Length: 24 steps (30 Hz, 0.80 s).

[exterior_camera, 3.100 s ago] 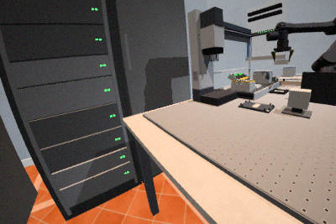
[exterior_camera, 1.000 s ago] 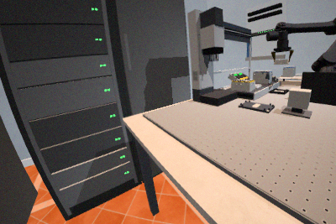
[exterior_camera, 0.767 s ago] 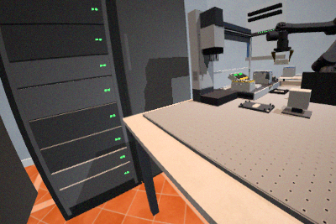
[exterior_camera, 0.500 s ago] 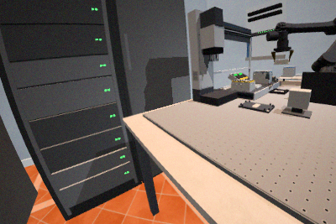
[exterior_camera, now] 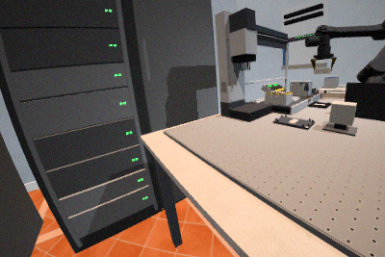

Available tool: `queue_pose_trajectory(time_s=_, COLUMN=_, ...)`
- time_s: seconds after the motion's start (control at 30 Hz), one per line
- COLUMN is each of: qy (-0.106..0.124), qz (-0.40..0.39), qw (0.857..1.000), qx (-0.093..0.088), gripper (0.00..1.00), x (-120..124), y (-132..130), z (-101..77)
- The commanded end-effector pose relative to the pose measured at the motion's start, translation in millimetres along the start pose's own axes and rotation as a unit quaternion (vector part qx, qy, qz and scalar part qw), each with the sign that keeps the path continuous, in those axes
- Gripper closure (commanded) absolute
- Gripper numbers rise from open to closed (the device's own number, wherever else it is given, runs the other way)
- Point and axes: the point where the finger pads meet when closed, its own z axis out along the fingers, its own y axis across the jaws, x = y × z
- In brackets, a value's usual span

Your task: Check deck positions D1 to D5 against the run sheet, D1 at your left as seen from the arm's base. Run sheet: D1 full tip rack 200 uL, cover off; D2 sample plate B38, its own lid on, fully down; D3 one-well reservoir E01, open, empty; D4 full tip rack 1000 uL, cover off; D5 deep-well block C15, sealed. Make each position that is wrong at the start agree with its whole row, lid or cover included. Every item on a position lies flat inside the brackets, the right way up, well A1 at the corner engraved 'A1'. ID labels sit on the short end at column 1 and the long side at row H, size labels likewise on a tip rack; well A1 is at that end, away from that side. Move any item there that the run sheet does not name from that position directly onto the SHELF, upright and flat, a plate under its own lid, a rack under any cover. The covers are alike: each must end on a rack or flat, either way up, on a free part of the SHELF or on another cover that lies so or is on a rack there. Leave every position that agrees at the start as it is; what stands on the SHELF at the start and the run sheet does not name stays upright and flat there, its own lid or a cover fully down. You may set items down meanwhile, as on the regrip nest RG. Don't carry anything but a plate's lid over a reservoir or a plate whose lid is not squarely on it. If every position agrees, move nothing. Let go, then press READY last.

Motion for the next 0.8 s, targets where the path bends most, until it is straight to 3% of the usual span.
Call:
queue_pose_trajectory(time_s=0.0, qy=0.003, qz=0.008, qw=1.0, qx=-0.009, gripper=1.0, x=2.8, y=6.7, z=-3.9)
queue_pose_trajectory(time_s=0.77, qy=0.002, qz=0.001, qw=1.0, qx=-0.009, gripper=1.0, x=6.6, y=4.6, z=-3.1)
